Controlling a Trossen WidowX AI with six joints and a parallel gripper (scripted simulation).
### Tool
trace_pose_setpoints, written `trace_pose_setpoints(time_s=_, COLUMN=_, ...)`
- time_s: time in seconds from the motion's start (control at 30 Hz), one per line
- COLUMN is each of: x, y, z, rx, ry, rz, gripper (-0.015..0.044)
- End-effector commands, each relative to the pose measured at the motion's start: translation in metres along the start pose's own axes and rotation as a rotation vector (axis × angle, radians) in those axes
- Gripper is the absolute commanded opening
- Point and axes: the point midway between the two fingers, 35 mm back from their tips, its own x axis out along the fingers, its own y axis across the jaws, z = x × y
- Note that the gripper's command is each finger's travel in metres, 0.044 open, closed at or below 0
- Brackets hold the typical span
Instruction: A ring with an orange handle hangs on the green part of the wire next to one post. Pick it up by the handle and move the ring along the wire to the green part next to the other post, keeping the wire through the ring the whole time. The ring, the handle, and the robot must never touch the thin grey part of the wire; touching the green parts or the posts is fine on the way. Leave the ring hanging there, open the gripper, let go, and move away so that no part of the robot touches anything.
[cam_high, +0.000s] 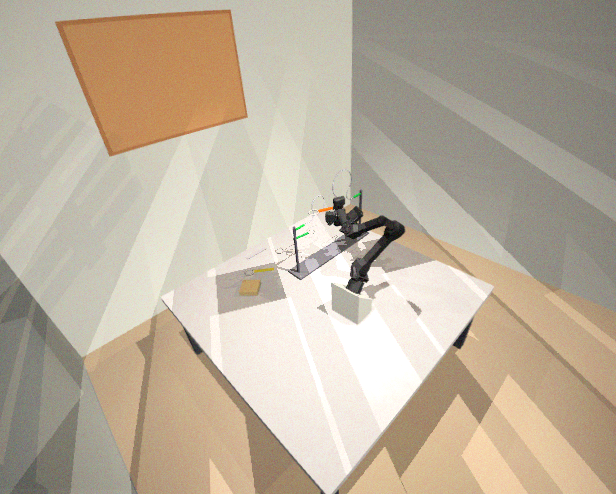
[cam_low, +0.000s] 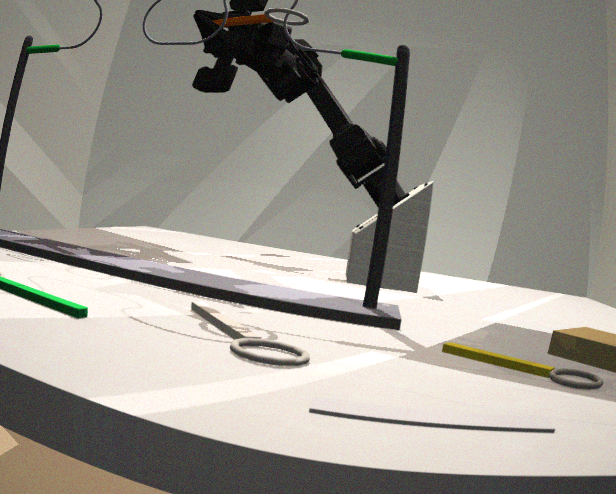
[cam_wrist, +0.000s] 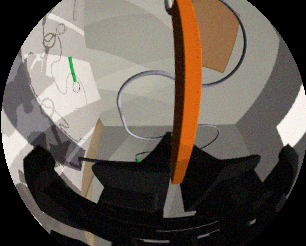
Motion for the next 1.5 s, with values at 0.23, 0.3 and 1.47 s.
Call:
trace_pose_setpoints(time_s=0.23, x=-0.007, y=0.039, z=0.004, rx=0.205, ry=0.029, rz=0.120, gripper=-0.0150)
trace_pose_setpoints(time_s=0.3, x=-0.009, y=0.047, z=0.006, rx=0.247, ry=0.035, rz=0.144, gripper=-0.0150)
trace_pose_setpoints(time_s=1.47, x=-0.055, y=0.146, z=0.086, rx=1.030, ry=0.061, rz=0.521, gripper=-0.0150)
